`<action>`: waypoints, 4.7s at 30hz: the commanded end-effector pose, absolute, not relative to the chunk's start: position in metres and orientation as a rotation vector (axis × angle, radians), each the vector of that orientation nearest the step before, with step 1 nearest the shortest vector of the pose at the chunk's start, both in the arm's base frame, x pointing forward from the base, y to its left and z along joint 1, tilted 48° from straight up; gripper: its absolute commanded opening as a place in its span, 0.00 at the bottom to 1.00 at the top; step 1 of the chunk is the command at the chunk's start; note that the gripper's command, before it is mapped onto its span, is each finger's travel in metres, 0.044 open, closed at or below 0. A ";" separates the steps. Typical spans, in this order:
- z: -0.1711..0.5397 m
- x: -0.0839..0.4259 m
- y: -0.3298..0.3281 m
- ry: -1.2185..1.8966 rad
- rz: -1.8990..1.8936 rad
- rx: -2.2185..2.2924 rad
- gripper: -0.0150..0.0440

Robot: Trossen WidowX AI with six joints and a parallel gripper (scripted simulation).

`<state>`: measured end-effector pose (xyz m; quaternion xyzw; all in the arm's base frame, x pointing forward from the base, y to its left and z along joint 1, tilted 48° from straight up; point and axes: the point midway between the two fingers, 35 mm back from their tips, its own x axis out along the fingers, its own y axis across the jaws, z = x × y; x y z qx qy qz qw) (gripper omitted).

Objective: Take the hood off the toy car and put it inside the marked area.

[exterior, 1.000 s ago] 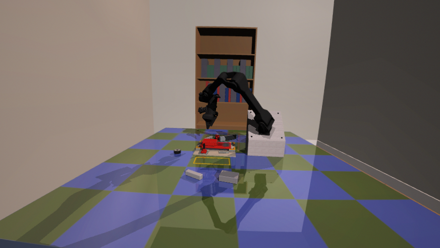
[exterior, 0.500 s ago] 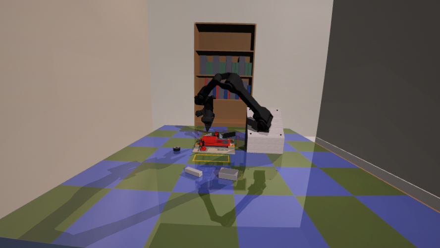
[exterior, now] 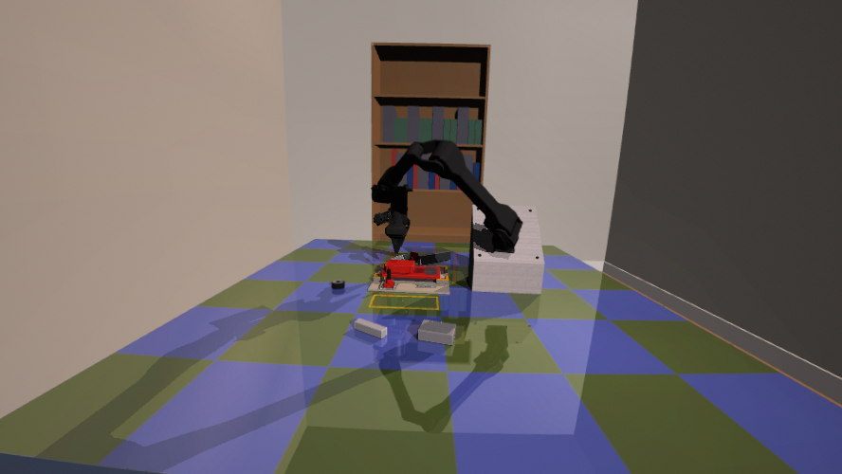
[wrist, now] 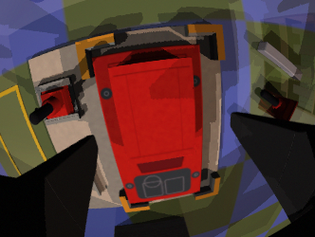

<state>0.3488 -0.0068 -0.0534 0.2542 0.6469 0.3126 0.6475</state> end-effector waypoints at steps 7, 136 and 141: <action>-0.058 0.346 0.000 1.476 0.713 0.587 1.00; -0.094 0.341 0.037 1.471 0.714 0.582 0.45; -0.091 0.341 0.034 1.471 0.714 0.582 0.25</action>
